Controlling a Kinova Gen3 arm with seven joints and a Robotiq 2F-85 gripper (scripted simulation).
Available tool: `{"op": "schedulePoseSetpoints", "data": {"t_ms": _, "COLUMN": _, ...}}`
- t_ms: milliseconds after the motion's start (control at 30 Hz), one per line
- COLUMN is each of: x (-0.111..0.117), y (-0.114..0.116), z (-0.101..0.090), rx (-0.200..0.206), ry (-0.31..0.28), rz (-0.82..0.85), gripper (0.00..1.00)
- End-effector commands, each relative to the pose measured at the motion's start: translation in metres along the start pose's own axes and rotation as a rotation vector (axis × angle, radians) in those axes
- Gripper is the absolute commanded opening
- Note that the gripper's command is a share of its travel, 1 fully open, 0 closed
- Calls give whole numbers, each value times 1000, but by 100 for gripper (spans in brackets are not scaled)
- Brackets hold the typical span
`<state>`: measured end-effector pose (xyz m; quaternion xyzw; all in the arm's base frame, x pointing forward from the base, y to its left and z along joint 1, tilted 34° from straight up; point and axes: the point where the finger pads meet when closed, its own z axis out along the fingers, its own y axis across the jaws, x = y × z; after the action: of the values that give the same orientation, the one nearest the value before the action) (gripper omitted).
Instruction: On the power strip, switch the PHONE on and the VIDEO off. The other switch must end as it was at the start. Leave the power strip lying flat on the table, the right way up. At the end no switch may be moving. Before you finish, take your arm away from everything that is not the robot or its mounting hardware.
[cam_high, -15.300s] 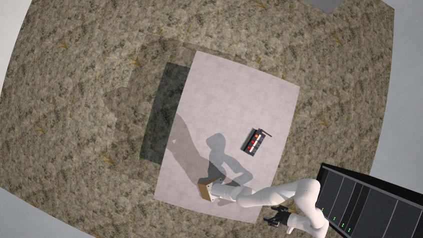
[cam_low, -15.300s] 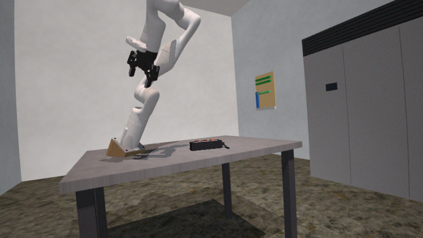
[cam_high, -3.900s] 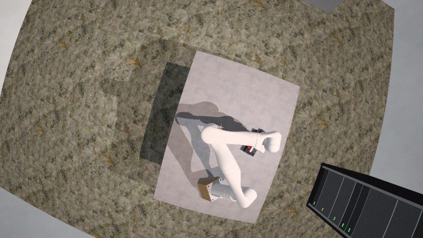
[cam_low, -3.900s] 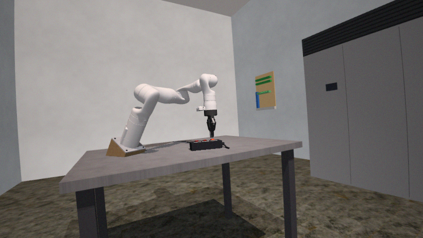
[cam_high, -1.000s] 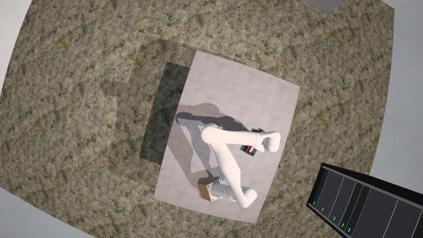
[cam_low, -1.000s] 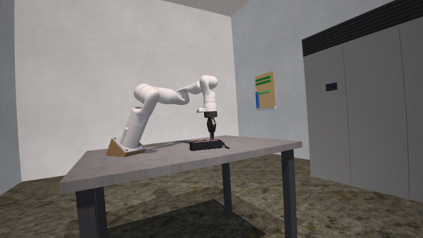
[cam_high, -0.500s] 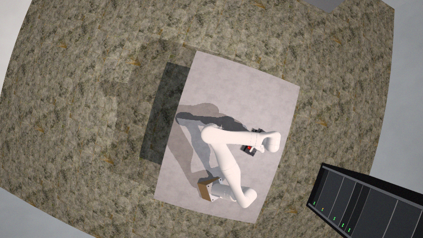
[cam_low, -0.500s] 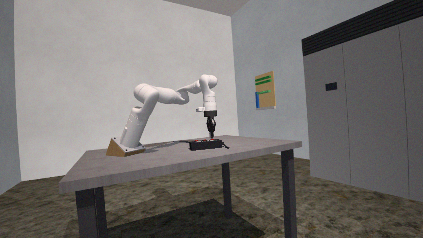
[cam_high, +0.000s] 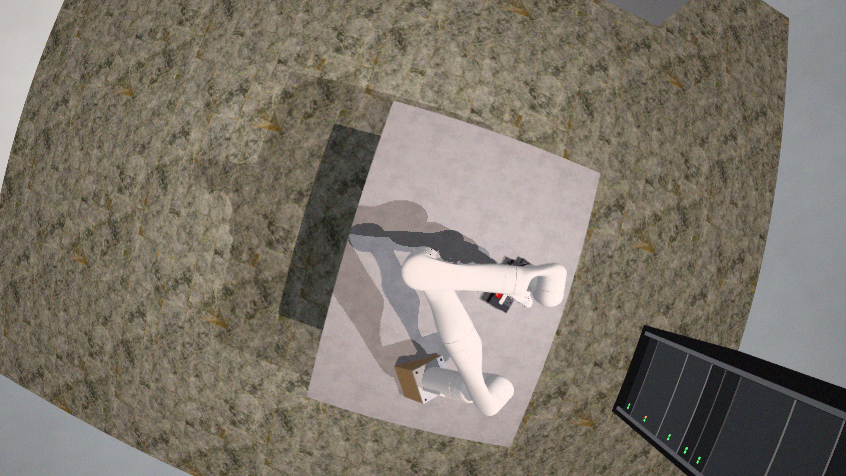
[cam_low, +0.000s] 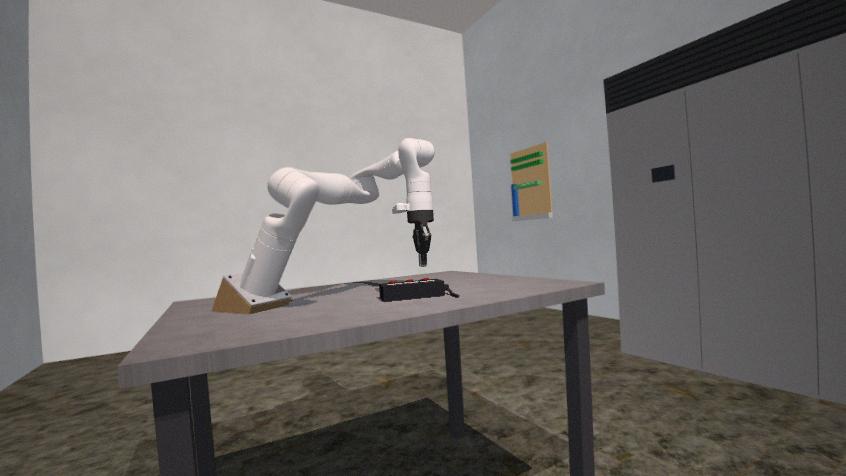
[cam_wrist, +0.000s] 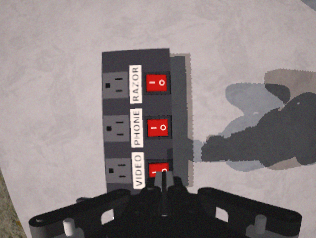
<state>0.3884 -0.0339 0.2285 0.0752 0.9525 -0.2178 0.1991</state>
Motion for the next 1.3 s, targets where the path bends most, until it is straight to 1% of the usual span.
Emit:
{"op": "schedulePoseSetpoints", "data": {"t_ms": 0, "x": -1, "y": 1, "z": -3, "rx": -5, "ry": -4, "rz": -1, "gripper": 0}}
{"op": "schedulePoseSetpoints", "data": {"t_ms": 700, "x": -1, "y": 1, "z": -4, "rx": -5, "ry": -4, "rz": -1, "gripper": 0}}
{"op": "schedulePoseSetpoints", "data": {"t_ms": 767, "x": 8, "y": -3, "z": -7, "rx": -3, "ry": -5, "rz": 0, "gripper": 0}}
{"op": "schedulePoseSetpoints", "data": {"t_ms": 867, "x": 35, "y": -10, "z": -15, "rx": -3, "ry": -5, "rz": 0, "gripper": 0}}
{"op": "schedulePoseSetpoints", "data": {"t_ms": 933, "x": 44, "y": -12, "z": -17, "rx": -5, "ry": -4, "rz": -1, "gripper": 0}}
{"op": "schedulePoseSetpoints", "data": {"t_ms": 1267, "x": 45, "y": -12, "z": -17, "rx": -5, "ry": -4, "rz": -1, "gripper": 0}}
